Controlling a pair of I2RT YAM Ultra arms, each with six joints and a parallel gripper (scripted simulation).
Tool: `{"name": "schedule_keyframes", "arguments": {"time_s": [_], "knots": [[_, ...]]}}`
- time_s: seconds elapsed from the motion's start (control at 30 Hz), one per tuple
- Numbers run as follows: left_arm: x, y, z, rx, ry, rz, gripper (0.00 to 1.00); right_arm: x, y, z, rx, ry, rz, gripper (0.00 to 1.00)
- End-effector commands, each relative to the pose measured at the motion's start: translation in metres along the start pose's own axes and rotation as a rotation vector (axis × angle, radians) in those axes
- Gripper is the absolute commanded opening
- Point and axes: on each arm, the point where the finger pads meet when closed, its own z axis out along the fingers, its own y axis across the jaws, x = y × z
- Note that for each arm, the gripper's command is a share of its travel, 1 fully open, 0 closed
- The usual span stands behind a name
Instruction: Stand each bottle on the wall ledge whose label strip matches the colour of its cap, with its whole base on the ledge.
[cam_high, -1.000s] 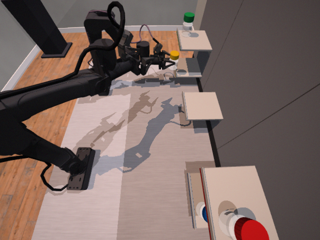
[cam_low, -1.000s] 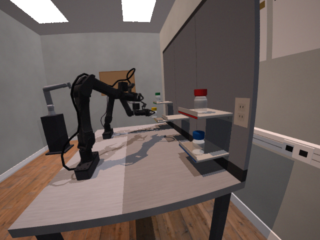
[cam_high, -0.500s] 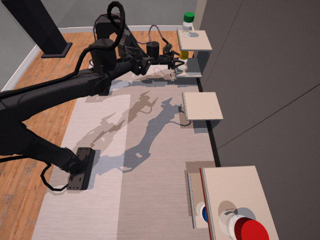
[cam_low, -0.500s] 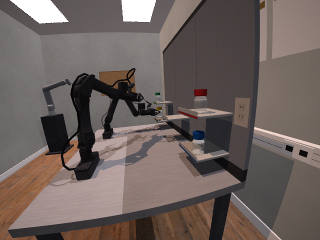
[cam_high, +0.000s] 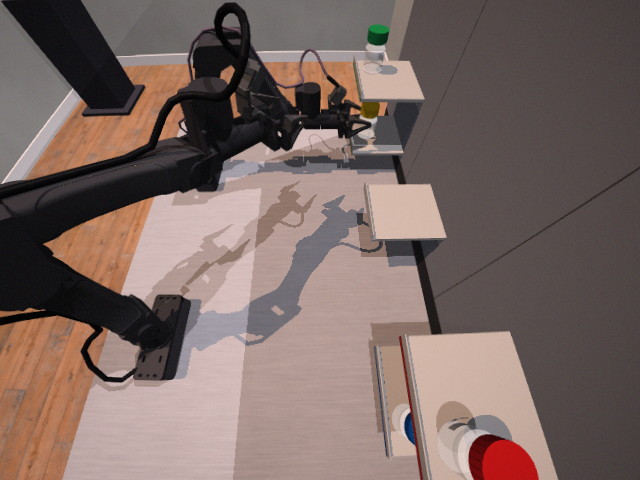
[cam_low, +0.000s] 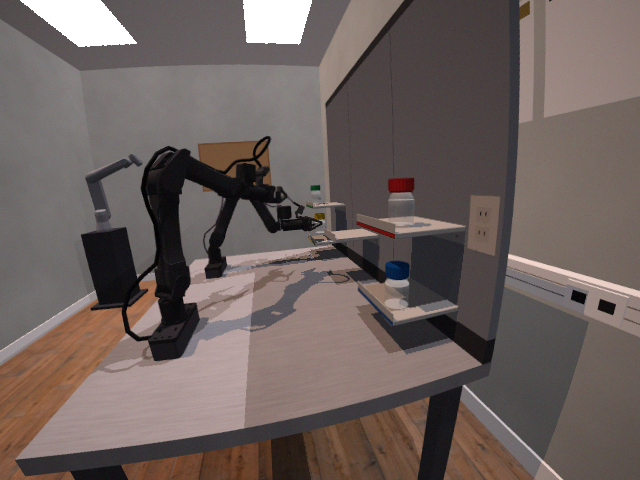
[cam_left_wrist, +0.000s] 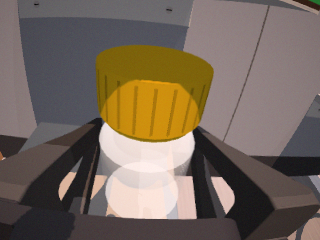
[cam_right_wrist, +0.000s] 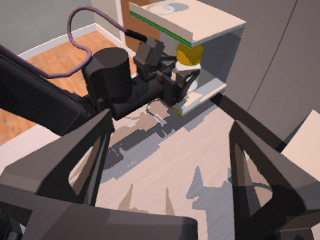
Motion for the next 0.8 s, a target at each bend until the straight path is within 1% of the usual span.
{"name": "schedule_keyframes", "arguments": {"time_s": [0.0,0.2,0.27,0.3,0.37,0.4,0.43,0.47,0.5,0.57,0.63,0.67,0.77], "knots": [[-0.027,0.007,0.003,-0.004,-0.085,0.002,0.52,0.006,0.002,0.002,0.004,0.005,0.003,0.88],[-0.014,0.008,0.002,-0.003,-0.109,0.004,0.52,0.006,0.002,0.002,0.004,0.005,0.003,0.88],[-0.001,0.008,0.003,-0.004,-0.063,0.002,0.52,0.006,0.002,0.002,0.004,0.005,0.003,0.88],[-0.004,0.008,0.003,-0.004,-0.083,0.003,0.52,0.006,0.002,0.002,0.004,0.005,0.003,0.88],[0.000,0.008,0.003,-0.003,-0.093,0.003,0.52,0.006,0.002,0.002,0.004,0.005,0.003,0.88],[0.012,0.009,0.003,-0.004,-0.060,0.002,0.52,0.006,0.002,0.002,0.004,0.005,0.003,0.88],[0.010,0.009,0.003,-0.004,-0.077,0.003,0.52,0.006,0.002,0.002,0.004,0.005,0.003,0.88],[0.014,0.009,0.003,-0.004,-0.079,0.003,0.52,0.006,0.002,0.002,0.004,0.005,0.003,0.88],[0.020,0.009,0.003,-0.004,-0.072,0.003,0.52,0.006,0.002,0.002,0.004,0.005,0.003,0.88],[0.020,0.009,0.003,-0.004,-0.072,0.003,0.52,0.006,0.002,0.002,0.004,0.005,0.003,0.88],[0.030,0.009,0.003,-0.004,-0.046,0.001,0.52,0.006,0.002,0.002,0.004,0.005,0.003,0.88],[0.025,0.009,0.003,-0.004,-0.055,0.002,0.52,0.006,0.002,0.002,0.004,0.005,0.003,0.88],[0.025,0.009,0.003,-0.004,-0.055,0.002,0.52,0.006,0.002,0.002,0.004,0.005,0.003,0.88]]}}
